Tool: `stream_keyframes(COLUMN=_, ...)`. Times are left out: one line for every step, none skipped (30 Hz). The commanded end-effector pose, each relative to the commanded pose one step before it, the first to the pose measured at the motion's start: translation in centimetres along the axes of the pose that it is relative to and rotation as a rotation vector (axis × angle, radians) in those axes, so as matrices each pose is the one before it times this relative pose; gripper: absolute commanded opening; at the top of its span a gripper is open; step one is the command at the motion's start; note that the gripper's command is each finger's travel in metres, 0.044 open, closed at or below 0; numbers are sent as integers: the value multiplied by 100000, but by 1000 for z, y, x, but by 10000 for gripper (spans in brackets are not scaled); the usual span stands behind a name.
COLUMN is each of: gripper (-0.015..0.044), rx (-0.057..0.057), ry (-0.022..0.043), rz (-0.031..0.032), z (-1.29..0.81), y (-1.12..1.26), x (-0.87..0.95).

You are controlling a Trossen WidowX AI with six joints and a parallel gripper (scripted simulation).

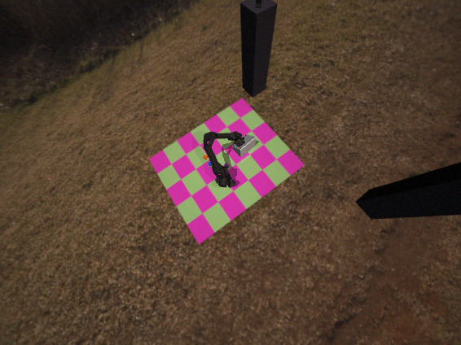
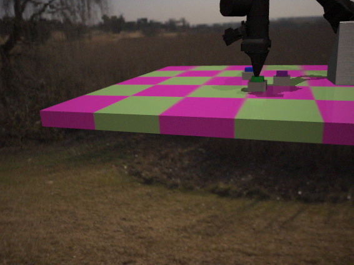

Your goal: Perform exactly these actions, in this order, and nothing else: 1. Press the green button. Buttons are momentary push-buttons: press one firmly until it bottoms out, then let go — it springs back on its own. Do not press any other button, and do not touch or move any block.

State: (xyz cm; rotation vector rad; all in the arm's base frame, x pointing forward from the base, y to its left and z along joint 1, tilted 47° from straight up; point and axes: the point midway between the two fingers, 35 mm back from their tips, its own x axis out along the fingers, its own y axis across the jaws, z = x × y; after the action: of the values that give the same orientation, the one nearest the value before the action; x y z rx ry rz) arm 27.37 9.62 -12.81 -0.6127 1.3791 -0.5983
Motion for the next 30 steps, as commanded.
stream_keyframes(gripper=20, rx=-1297, ry=409, rz=-987, z=-266, y=-43, x=756)
stream_keyframes(gripper=20, rx=0, ry=0, rz=0, z=0, y=0, x=0)
stream_keyframes(gripper=20, rx=0, ry=0, rz=0, z=0, y=0, x=0)
stream_keyframes(gripper=20, rx=0, ry=0, rz=0, z=0, y=0, x=0)
stream_keyframes(gripper=20, rx=0, ry=0, rz=0, z=0, y=0, x=0)
stream_keyframes(gripper=20, rx=0, ry=0, rz=0, z=0, y=0, x=0)
stream_keyframes(gripper=20, rx=0, ry=0, rz=0, z=0, y=0, x=0)
stream_keyframes(gripper=20, rx=0, ry=0, rz=0, z=0, y=0, x=0)
stream_keyframes(gripper=20, rx=0, ry=0, rz=0, z=0, y=0, x=0)
stream_keyframes(gripper=20, rx=0, ry=0, rz=0, z=0, y=0, x=0)
stream_keyframes(gripper=20, rx=0, ry=0, rz=0, z=0, y=0, x=0)
stream_keyframes(gripper=20, rx=0, ry=0, rz=0, z=0, y=0, x=0)
stream_keyframes(gripper=20, rx=0, ry=0, rz=0, z=0, y=0, x=0)
stream_keyframes(gripper=20, rx=0, ry=0, rz=0, z=0, y=0, x=0)
stream_keyframes(gripper=20, rx=0, ry=0, rz=0, z=0, y=0, x=0)
stream_keyframes(gripper=20, rx=0, ry=0, rz=0, z=0, y=0, x=0)
stream_keyframes(gripper=20, rx=0, ry=0, rz=0, z=0, y=0, x=0)
stream_keyframes(gripper=20, rx=0, ry=0, rz=0, z=0, y=0, x=0)
stream_keyframes(gripper=20, rx=0, ry=0, rz=0, z=0, y=0, x=0)
stream_keyframes(gripper=20, rx=0, ry=0, rz=0, z=0, y=0, x=0)
stream_keyframes(gripper=20, rx=0, ry=0, rz=0, z=0, y=0, x=0)
stream_keyframes(gripper=20, rx=0, ry=0, rz=0, z=0, y=0, x=0)
stream_keyframes(gripper=20, rx=1032, ry=-303, rz=617, z=157, y=25, x=-381)
stream_keyframes(gripper=20, rx=-207, ry=73, rz=-20, z=-11, y=25, x=-532)
stream_keyframes(gripper=20, rx=-339, ry=123, rz=-61, z=-37, y=27, x=-894)
stream_keyframes(gripper=20, rx=-312, ry=107, rz=-134, z=-56, y=3, x=-897)
stream_keyframes(gripper=20, rx=-154, ry=36, rz=-156, z=-37, y=-15, x=-534)
stream_keyframes(gripper=20, rx=-42, ry=4, rz=-72, z=-12, y=-9, x=-176)
stream_keyframes(gripper=20, rx=0, ry=0, rz=0, z=0, y=0, x=0)
stream_keyframes(gripper=20, rx=0, ry=0, rz=0, z=0, y=0, x=0)
